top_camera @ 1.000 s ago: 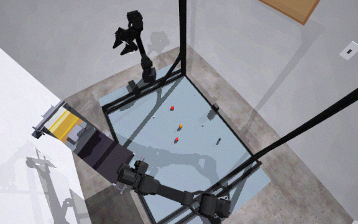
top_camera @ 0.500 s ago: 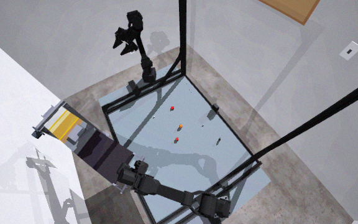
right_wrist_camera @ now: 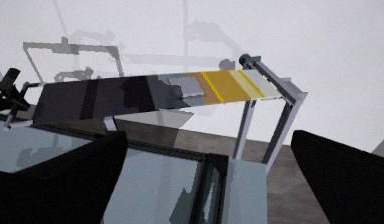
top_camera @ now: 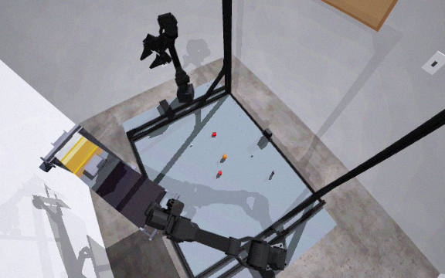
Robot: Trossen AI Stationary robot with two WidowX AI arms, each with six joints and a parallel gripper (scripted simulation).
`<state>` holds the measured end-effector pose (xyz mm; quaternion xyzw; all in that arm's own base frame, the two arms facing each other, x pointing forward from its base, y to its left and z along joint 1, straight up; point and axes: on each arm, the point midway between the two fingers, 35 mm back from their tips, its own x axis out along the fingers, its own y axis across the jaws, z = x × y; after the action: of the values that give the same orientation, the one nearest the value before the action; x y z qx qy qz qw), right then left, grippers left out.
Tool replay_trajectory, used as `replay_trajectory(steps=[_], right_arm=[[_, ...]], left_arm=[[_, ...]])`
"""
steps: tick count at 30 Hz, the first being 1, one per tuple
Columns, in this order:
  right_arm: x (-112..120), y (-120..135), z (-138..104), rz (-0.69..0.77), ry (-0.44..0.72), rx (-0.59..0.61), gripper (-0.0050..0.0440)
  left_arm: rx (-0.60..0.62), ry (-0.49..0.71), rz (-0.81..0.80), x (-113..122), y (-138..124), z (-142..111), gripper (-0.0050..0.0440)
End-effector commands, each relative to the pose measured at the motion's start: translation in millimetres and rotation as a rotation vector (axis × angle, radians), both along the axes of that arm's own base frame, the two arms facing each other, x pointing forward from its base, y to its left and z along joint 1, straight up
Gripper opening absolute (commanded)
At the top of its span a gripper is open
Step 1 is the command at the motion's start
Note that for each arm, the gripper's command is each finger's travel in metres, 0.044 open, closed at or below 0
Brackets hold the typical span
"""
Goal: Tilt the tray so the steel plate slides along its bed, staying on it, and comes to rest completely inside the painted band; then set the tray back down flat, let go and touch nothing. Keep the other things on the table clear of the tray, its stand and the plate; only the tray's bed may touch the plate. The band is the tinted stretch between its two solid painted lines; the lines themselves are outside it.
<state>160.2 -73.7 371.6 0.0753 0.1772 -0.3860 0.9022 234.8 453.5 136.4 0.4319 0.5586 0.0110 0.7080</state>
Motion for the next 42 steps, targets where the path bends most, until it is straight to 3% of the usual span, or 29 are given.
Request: replay_trajectory(steps=[1, 19, 26, 42], right_arm=[[0.0, -0.3, 0.1, -0.004, -0.002, -0.001, 0.0440], [0.0, -0.3, 0.1, -0.004, -0.002, -0.001, 0.0440], [0.0, -0.3, 0.1, -0.004, -0.002, -0.001, 0.0440], [0.0, -0.3, 0.1, -0.004, -0.002, -0.001, 0.0440]], left_arm=[[0.038, -0.025, 0.002, 2.1, 2.9, 23.1, 0.0000], [0.043, -0.029, 0.002, 2.3, 3.3, 25.5, 0.0000], [0.029, -0.018, 0.002, 0.5, 0.9, 6.6, 0.0000], [0.029, -0.018, 0.002, 0.7, 1.1, 8.3, 0.0000]])
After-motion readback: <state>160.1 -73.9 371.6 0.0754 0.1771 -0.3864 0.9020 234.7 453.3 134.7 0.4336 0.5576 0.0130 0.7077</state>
